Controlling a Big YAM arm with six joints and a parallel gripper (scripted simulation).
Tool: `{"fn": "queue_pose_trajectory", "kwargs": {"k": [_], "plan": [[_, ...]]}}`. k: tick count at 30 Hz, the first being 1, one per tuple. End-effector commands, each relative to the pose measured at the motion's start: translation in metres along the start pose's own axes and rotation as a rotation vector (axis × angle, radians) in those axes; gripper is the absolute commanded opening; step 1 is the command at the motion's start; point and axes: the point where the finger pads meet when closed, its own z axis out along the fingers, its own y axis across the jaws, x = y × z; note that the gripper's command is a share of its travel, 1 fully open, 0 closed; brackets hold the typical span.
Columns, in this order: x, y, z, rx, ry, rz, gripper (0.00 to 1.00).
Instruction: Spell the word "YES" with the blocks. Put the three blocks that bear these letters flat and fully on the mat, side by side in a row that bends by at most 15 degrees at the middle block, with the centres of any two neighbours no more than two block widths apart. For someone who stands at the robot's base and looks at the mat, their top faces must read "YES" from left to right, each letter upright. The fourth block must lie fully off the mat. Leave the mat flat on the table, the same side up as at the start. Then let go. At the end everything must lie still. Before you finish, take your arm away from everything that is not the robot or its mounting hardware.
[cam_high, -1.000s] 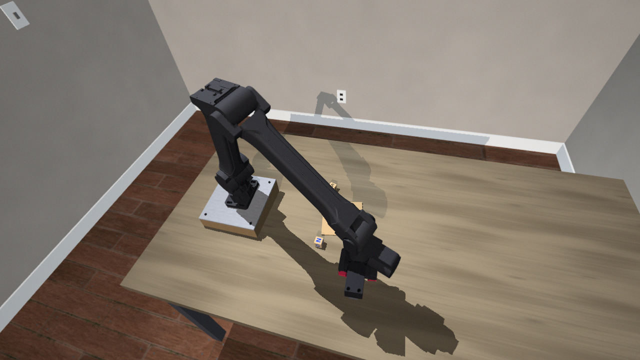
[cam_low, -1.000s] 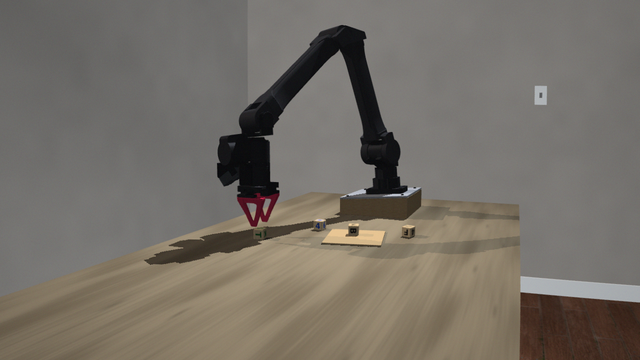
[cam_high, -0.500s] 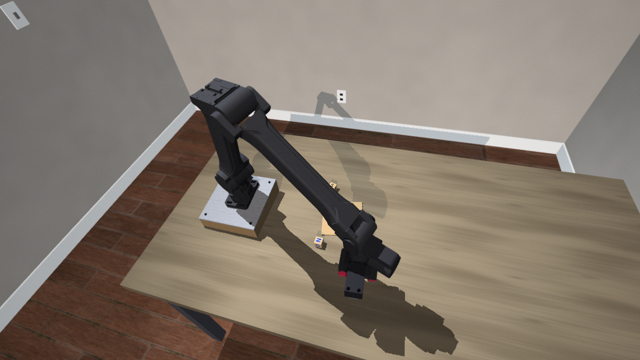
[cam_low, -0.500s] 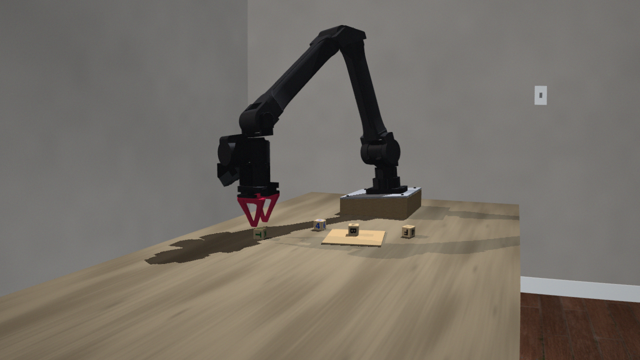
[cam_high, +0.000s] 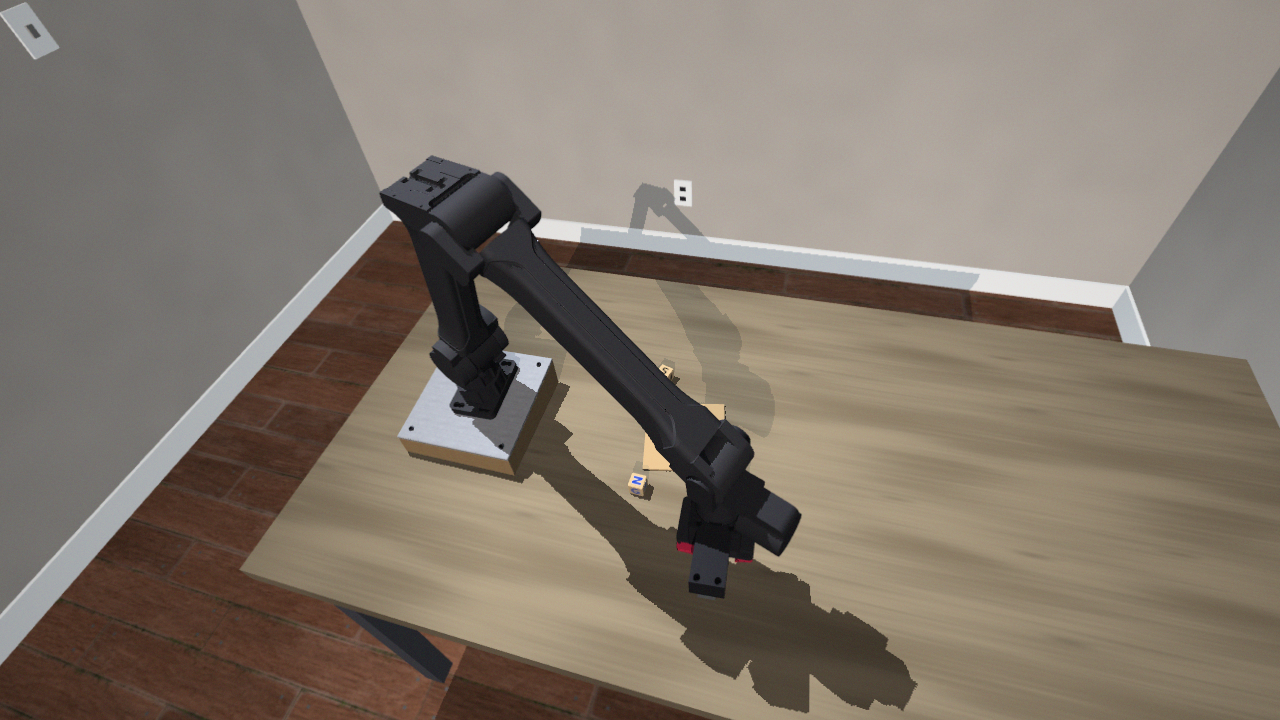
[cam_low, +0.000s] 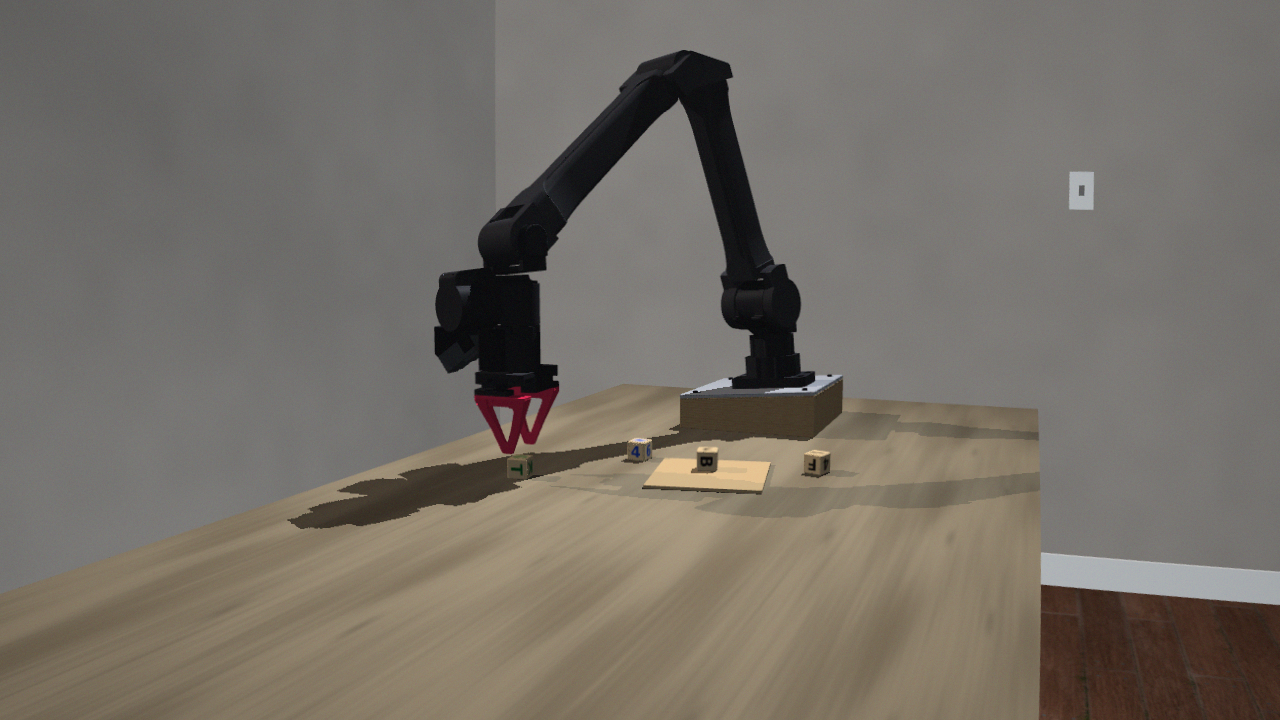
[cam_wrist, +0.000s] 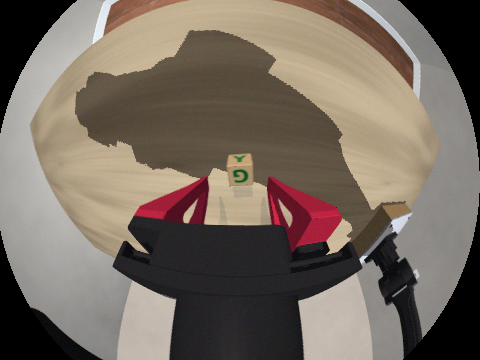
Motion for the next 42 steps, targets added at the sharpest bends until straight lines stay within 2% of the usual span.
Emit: {"fn": "queue_pose_trajectory", "kwargs": {"k": [1, 10, 36, 42], "plan": [[-0.005, 0.000, 0.002, -0.006, -0.009, -0.003, 0.59], [-0.006, 0.001, -0.010, -0.030, -0.020, -0.003, 0.59], [-0.006, -0.001, -0.006, -0.021, -0.015, -0.003, 0.59], [-0.005, -0.002, 0.002, -0.010, -0.010, -0.003, 0.59]]}}
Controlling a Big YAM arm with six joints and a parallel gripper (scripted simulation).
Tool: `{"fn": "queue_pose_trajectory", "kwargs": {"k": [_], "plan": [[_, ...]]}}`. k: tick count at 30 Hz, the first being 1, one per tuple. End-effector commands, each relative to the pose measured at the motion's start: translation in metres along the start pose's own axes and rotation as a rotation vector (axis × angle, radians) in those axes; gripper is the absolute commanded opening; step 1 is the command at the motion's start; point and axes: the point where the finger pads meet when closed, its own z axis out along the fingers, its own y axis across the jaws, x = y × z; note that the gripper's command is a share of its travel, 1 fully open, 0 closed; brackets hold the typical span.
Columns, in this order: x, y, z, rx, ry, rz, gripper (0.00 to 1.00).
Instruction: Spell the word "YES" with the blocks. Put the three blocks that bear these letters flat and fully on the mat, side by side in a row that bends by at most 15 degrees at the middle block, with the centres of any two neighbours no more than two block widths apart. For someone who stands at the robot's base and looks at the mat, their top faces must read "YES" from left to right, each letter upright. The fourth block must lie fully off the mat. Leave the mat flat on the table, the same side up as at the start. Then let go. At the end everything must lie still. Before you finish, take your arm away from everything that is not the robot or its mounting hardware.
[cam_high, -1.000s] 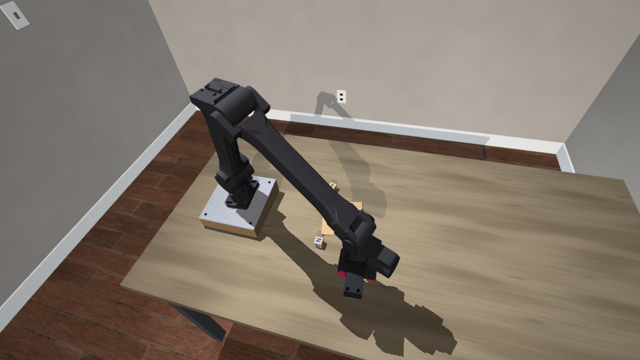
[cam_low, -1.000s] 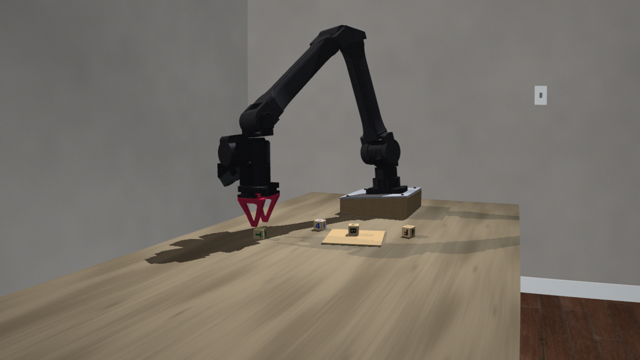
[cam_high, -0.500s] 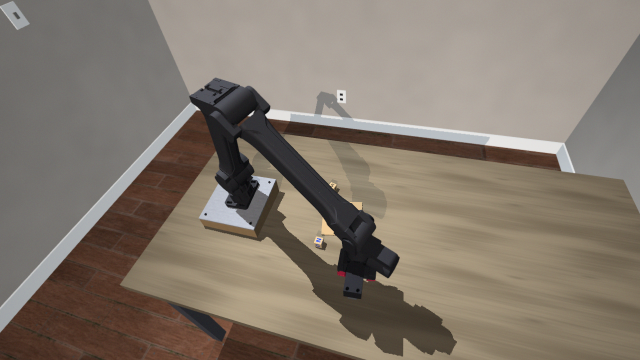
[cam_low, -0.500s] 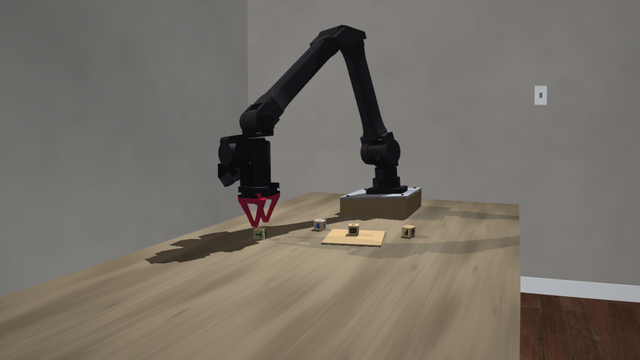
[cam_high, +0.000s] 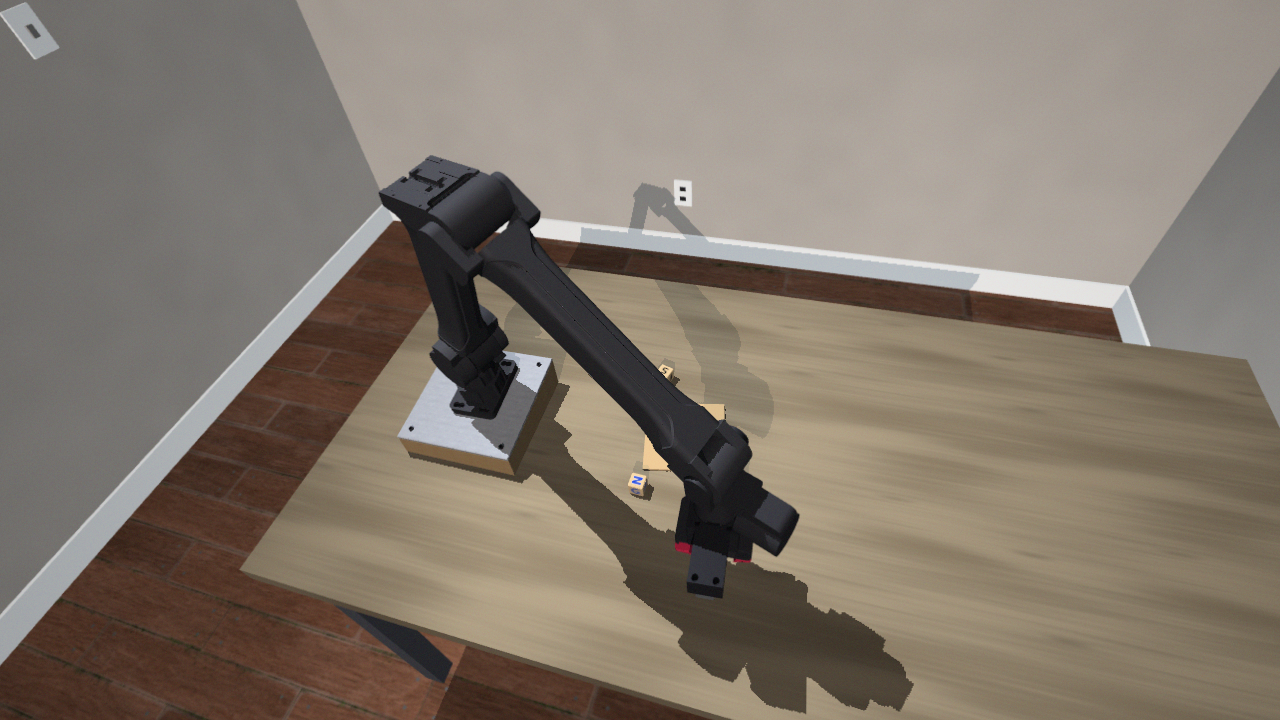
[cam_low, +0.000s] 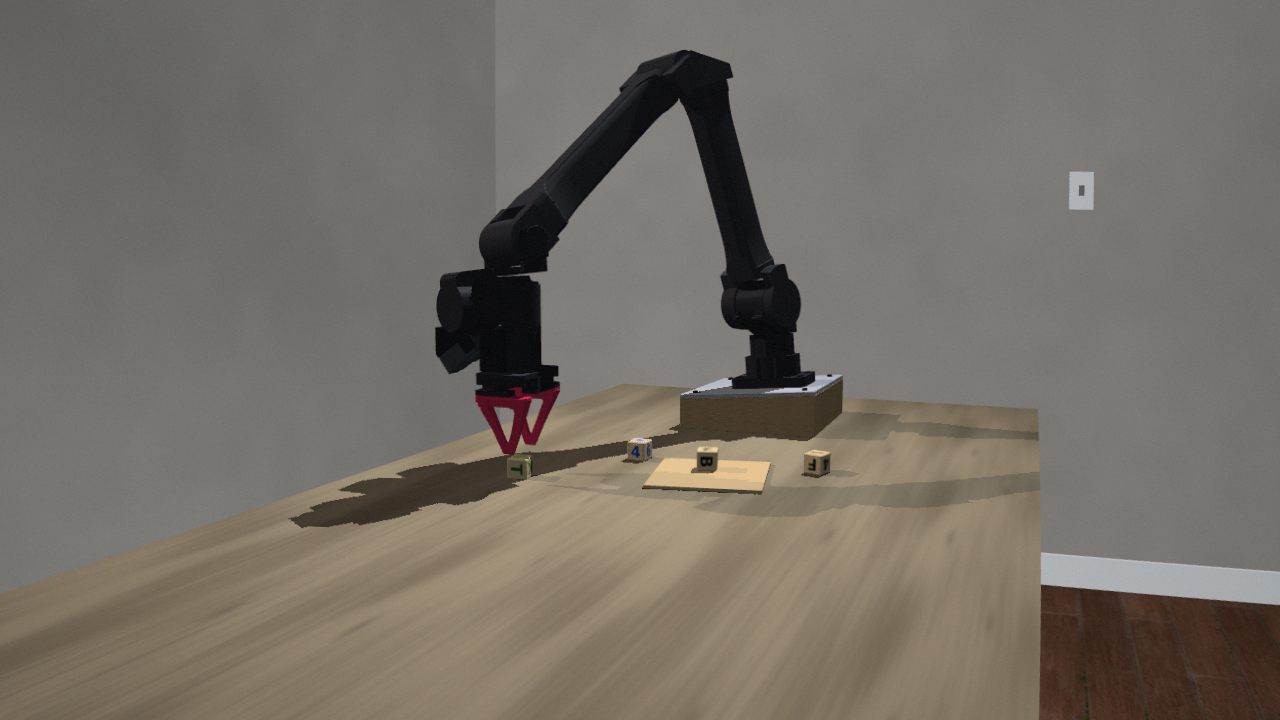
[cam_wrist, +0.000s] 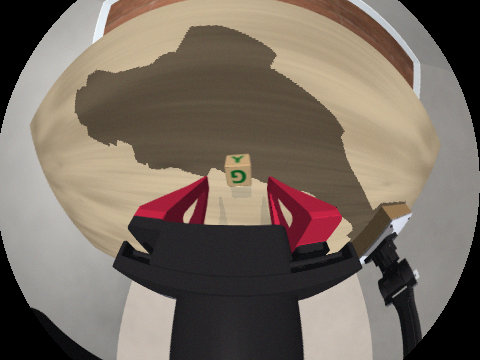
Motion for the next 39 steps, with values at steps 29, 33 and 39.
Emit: {"fn": "queue_pose_trajectory", "kwargs": {"k": [29, 33, 39], "plan": [[-0.004, -0.002, 0.034, -0.003, -0.006, -0.003, 0.59], [-0.004, -0.002, 0.034, -0.003, -0.006, -0.003, 0.59], [-0.004, -0.002, 0.034, -0.003, -0.006, -0.003, 0.59]]}}
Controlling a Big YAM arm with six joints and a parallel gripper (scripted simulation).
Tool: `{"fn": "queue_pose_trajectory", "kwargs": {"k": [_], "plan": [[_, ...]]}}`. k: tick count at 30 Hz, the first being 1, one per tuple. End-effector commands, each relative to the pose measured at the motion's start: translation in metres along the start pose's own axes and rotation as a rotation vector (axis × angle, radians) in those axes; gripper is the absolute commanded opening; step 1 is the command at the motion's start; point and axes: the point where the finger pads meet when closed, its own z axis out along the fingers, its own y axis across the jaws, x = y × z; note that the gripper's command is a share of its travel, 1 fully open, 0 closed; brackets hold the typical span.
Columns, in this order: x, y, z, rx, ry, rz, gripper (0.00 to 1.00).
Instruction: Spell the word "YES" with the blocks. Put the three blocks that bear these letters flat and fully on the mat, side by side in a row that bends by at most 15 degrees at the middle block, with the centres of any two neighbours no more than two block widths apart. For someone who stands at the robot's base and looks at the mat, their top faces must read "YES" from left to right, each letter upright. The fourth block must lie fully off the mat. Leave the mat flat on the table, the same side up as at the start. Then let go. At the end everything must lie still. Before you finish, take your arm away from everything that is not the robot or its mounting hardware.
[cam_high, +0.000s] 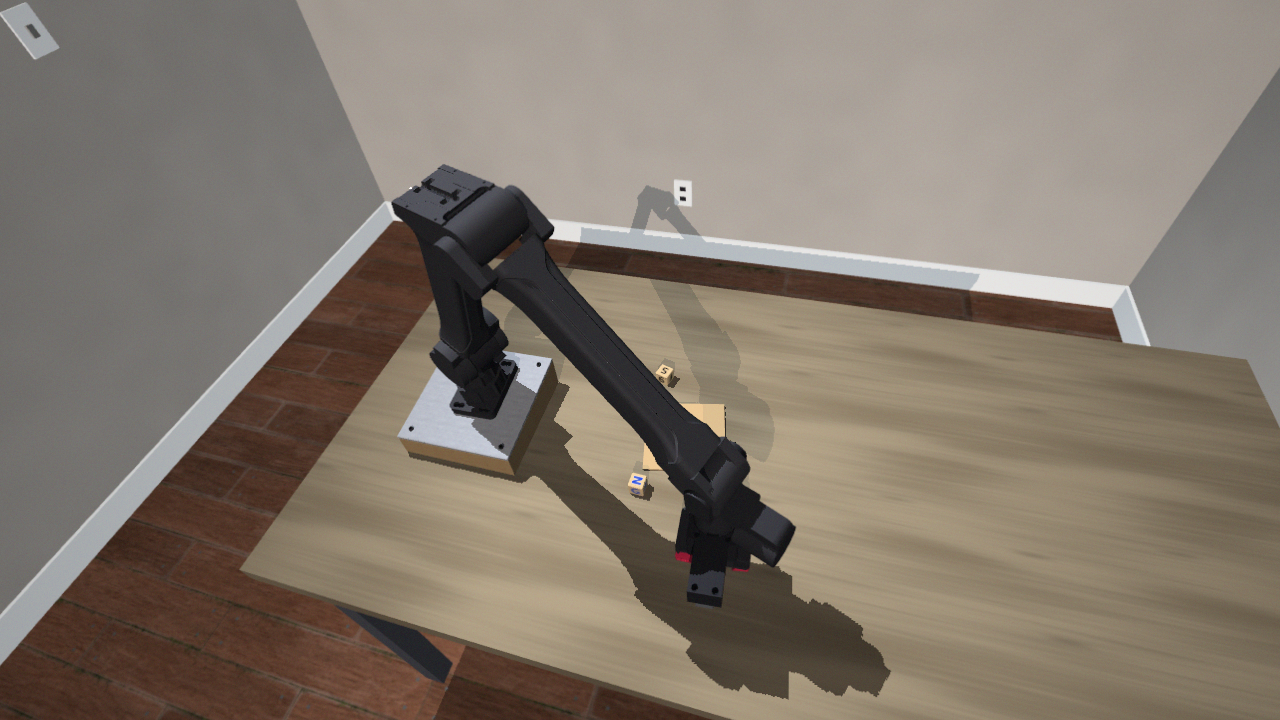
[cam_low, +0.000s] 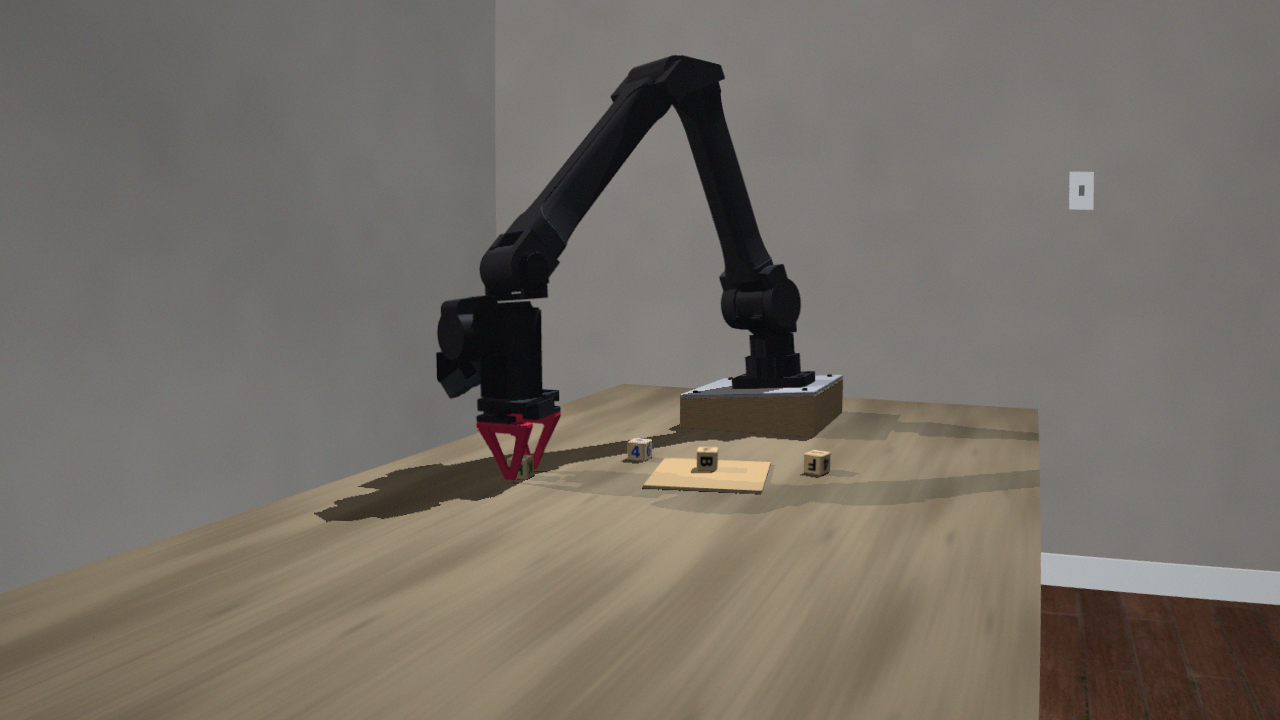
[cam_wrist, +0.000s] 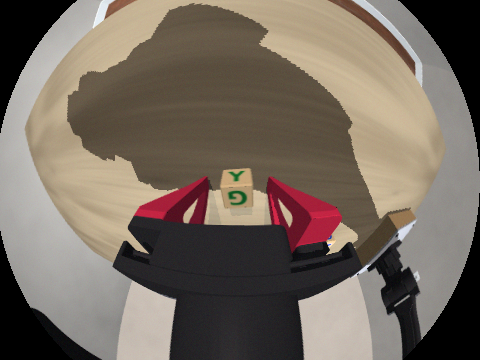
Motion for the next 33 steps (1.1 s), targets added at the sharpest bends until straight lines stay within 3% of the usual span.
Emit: {"fn": "queue_pose_trajectory", "kwargs": {"k": [1, 2, 18, 19, 33], "plan": [[-0.0045, -0.0009, 0.0027, -0.004, -0.007, -0.003, 0.59], [-0.0045, -0.0009, 0.0027, -0.004, -0.007, -0.003, 0.40], [-0.0045, -0.0009, 0.0027, -0.004, -0.007, -0.003, 0.40], [-0.0045, -0.0009, 0.0027, -0.004, -0.007, -0.003, 0.21], [-0.0045, -0.0009, 0.0027, -0.004, -0.007, -0.002, 0.21]]}}
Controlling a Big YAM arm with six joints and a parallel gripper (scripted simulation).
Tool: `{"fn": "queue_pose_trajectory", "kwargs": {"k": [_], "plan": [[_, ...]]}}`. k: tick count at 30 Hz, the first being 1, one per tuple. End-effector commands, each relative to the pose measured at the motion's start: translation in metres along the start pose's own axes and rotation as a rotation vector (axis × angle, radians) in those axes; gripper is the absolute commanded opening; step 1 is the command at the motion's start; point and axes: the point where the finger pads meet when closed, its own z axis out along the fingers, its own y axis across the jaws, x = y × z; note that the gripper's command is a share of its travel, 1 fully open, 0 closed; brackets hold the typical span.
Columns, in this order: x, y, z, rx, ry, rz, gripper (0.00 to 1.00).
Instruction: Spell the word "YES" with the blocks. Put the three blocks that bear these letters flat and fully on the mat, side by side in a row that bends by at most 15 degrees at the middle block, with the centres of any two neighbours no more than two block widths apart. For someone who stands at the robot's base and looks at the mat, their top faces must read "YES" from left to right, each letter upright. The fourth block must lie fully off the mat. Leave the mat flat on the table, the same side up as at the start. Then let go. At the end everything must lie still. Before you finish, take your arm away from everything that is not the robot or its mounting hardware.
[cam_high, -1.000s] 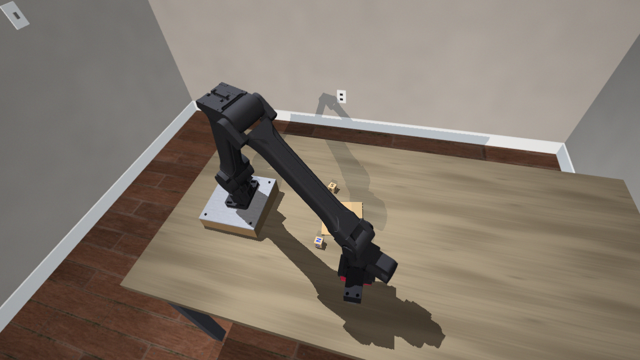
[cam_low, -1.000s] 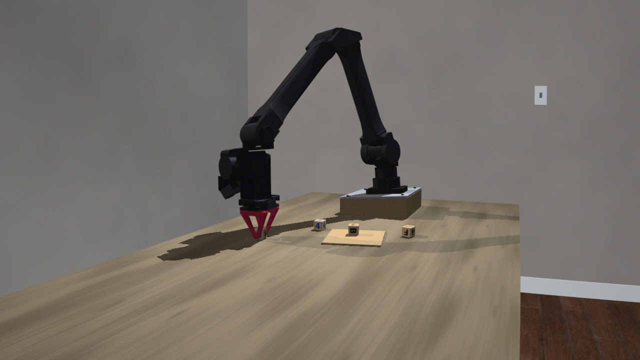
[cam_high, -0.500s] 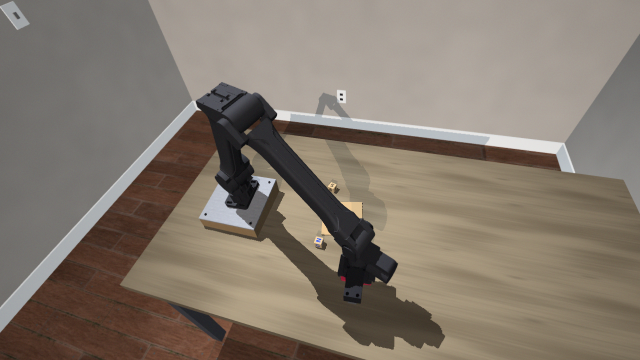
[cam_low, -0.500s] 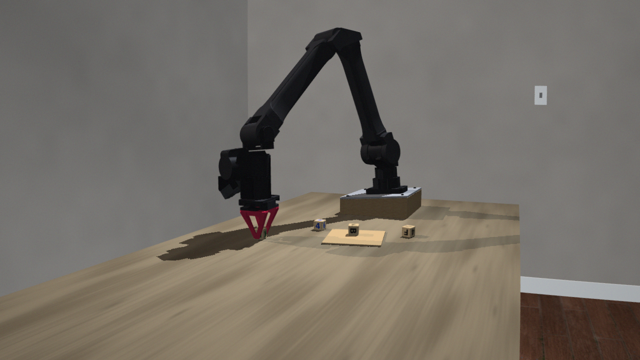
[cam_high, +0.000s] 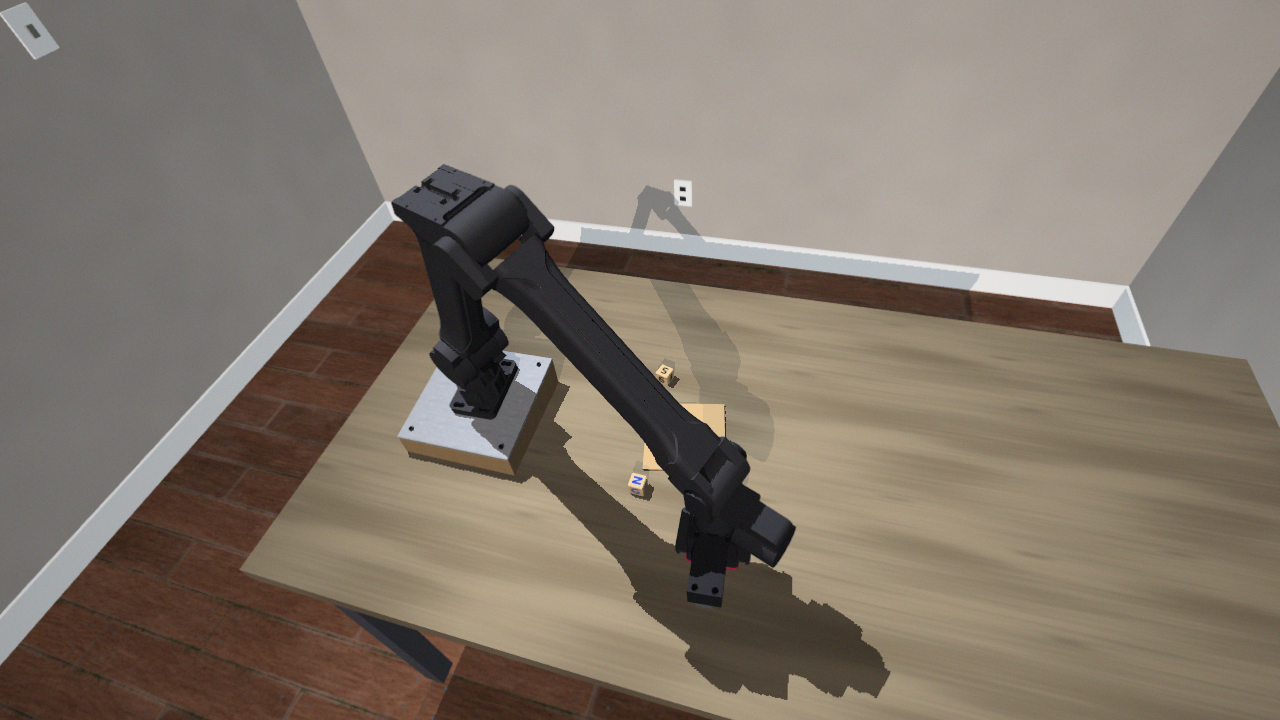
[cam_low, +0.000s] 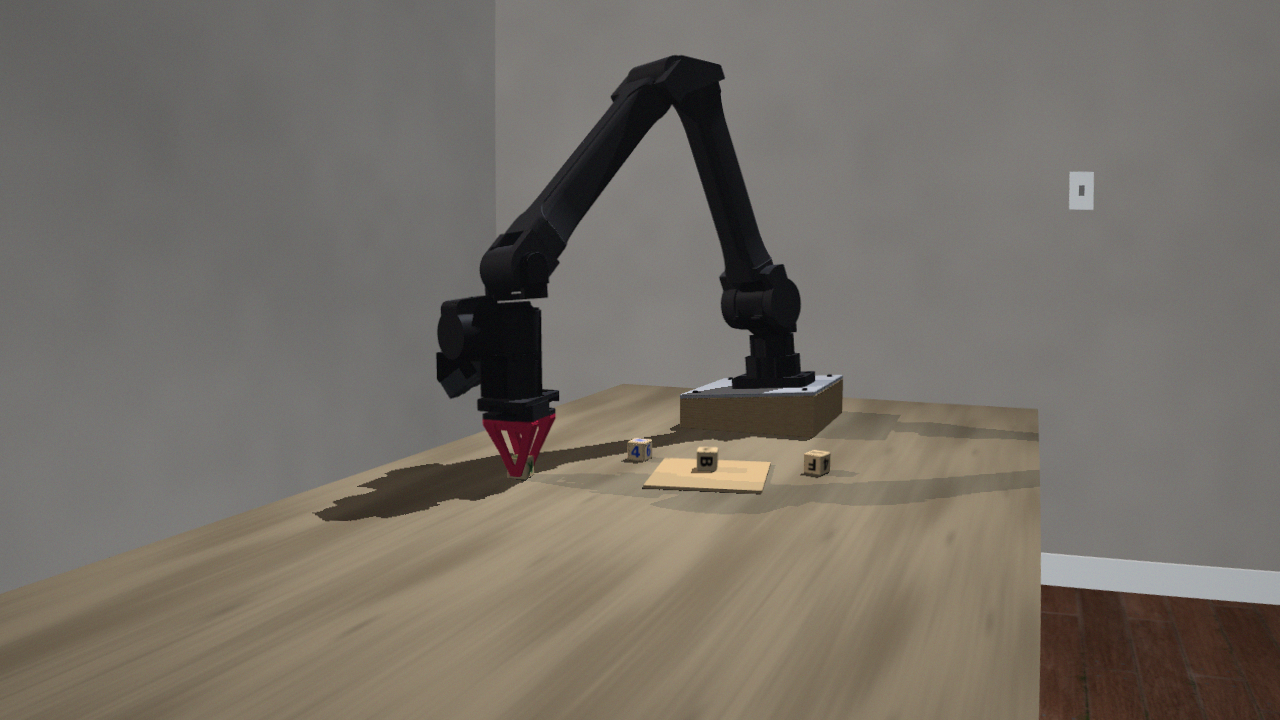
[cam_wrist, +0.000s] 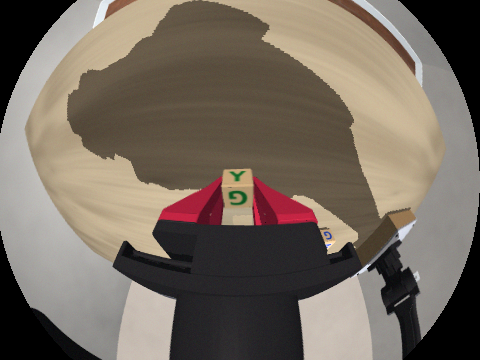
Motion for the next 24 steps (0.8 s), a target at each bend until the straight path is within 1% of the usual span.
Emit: {"fn": "queue_pose_trajectory", "kwargs": {"k": [1, 20, 21, 23, 24], "plan": [[-0.004, -0.001, 0.003, -0.004, -0.007, -0.002, 0.21], [-0.004, -0.001, 0.002, -0.004, -0.007, -0.002, 0.21], [-0.005, -0.001, -0.001, -0.005, -0.008, -0.002, 0.21], [-0.005, 0.000, -0.018, -0.018, -0.013, -0.001, 0.21], [-0.005, 0.002, -0.022, -0.021, -0.015, -0.001, 0.21]]}}
